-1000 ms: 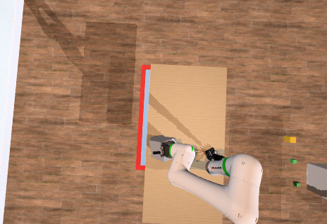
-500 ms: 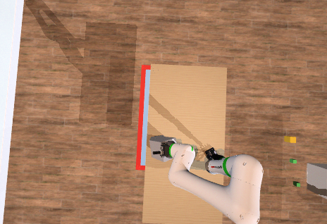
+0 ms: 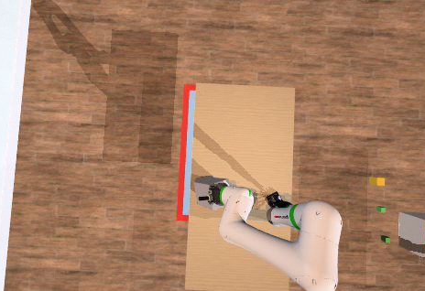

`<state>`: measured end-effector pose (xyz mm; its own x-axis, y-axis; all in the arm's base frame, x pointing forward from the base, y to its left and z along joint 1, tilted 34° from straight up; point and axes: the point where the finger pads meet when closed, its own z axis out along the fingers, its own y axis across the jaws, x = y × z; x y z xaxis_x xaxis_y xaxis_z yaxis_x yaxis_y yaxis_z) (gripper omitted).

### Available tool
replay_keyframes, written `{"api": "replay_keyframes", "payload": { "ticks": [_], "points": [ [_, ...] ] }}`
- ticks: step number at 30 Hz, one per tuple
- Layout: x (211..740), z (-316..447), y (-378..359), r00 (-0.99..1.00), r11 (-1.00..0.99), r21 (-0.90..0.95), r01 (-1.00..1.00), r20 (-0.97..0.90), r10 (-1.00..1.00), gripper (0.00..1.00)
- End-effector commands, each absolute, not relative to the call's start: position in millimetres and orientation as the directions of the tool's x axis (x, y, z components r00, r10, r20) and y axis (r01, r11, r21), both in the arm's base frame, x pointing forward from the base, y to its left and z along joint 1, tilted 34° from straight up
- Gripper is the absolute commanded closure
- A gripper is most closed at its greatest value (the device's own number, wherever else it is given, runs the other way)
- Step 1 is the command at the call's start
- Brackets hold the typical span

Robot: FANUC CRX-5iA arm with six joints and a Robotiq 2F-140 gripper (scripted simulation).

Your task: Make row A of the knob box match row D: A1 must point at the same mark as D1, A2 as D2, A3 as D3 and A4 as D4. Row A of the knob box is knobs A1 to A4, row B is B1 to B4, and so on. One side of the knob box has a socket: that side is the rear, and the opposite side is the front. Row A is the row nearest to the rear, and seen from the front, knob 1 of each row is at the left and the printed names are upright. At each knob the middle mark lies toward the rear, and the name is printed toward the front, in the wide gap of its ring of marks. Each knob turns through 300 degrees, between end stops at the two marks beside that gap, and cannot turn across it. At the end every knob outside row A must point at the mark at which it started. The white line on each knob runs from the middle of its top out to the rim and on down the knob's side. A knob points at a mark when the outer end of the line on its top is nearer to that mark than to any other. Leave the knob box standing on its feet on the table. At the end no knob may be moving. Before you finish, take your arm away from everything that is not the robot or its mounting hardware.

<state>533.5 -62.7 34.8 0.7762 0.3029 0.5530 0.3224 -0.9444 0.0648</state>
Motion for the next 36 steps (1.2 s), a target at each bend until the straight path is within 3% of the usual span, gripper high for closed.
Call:
{"api": "replay_keyframes", "payload": {
  "ticks": [1, 36],
  "points": [
    [533.6, 34.9, -62.8, 0.776, -0.944, 0.065, 0.322, 0.553, 0.303, 0.88],
    [535.3, 32.3, -62.4, 0.776, -0.944, 0.065, 0.322, 0.553, 0.303, 0.88]
  ]
}}
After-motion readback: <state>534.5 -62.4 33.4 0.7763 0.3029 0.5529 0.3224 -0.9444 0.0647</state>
